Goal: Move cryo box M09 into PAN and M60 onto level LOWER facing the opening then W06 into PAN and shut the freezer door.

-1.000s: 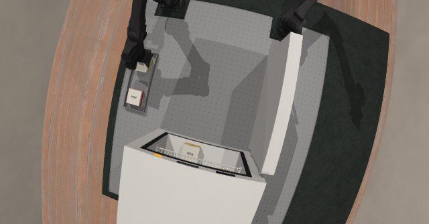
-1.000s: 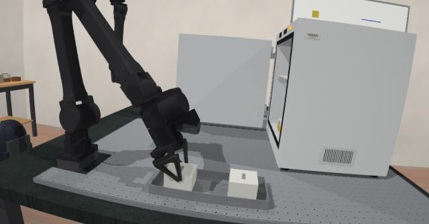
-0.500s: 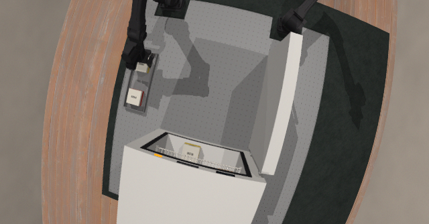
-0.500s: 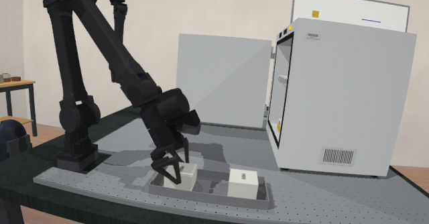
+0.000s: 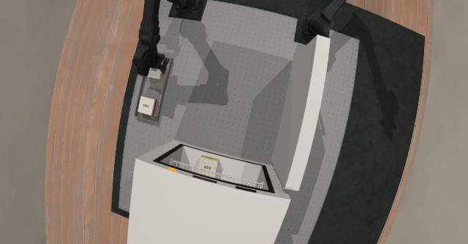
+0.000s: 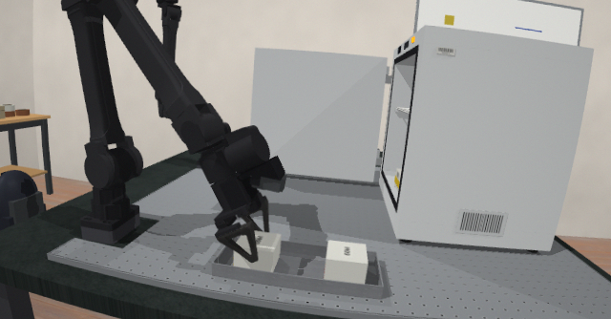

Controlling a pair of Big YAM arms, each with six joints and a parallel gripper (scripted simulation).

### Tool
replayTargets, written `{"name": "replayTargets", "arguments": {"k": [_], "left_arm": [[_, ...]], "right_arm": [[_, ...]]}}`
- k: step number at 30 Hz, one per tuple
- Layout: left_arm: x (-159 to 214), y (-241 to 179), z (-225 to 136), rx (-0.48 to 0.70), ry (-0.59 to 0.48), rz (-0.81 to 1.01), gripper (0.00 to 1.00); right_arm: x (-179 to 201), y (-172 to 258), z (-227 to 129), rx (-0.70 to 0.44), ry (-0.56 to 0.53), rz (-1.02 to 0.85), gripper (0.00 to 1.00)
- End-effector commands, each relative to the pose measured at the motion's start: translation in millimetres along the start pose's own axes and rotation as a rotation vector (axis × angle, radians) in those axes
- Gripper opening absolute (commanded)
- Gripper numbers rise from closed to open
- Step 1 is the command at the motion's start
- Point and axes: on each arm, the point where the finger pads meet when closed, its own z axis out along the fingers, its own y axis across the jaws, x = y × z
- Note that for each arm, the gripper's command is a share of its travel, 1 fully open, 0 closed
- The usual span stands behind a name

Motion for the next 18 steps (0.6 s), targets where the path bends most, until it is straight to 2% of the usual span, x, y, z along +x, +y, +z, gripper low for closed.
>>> {"name": "replayTargets", "arguments": {"k": [1, 5, 13, 18], "left_arm": [[17, 0, 4, 0.0, 0.033, -0.011, 0.0], [17, 0, 4, 0.0, 0.033, -0.011, 0.0], [17, 0, 4, 0.0, 0.033, -0.011, 0.0], [17, 0, 4, 0.0, 0.033, -0.011, 0.0]], "right_arm": [[-3, -1, -7, -0.001, -0.012, -0.003, 1.0], [-38, -6, -19, 0.007, -0.064, -0.008, 1.0], [-36, -5, -21, 0.003, -0.037, -0.005, 1.0], [-48, -6, -37, 0.008, -0.066, -0.008, 1.0]]}}
